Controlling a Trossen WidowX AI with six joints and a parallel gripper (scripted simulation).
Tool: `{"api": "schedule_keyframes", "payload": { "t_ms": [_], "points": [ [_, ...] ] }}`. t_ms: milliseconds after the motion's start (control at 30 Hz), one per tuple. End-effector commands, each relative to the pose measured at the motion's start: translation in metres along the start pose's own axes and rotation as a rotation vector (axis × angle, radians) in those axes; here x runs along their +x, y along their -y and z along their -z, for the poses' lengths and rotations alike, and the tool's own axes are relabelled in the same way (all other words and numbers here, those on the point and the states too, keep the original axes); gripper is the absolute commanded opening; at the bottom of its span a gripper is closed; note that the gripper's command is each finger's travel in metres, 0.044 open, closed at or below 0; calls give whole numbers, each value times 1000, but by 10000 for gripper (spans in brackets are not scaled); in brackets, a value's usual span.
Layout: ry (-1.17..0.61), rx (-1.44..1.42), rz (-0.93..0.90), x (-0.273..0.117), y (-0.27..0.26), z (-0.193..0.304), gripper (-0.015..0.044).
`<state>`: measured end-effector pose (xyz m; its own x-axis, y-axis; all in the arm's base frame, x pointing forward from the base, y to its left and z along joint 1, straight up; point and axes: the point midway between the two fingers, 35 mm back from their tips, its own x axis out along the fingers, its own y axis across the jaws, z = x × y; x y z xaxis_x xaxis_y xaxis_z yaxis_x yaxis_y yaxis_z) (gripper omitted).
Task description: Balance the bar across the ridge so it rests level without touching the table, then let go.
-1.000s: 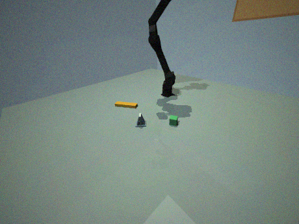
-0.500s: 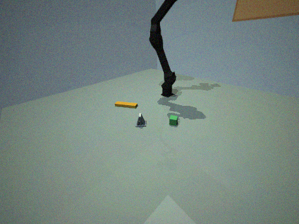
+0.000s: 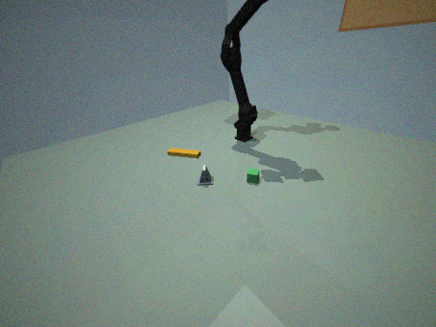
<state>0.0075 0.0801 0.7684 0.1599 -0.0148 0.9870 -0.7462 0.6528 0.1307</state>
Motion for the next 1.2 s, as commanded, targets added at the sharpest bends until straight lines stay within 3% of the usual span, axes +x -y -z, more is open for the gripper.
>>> {"api": "schedule_keyframes", "payload": {
  "t_ms": [0,767,1167],
  "points": [
    [0,-43,-14,-1,-1,6,315],
    [-168,-273,-182,-22,-26,94,315],
    [-348,-353,-232,-41,-15,160,315]
  ]
}}
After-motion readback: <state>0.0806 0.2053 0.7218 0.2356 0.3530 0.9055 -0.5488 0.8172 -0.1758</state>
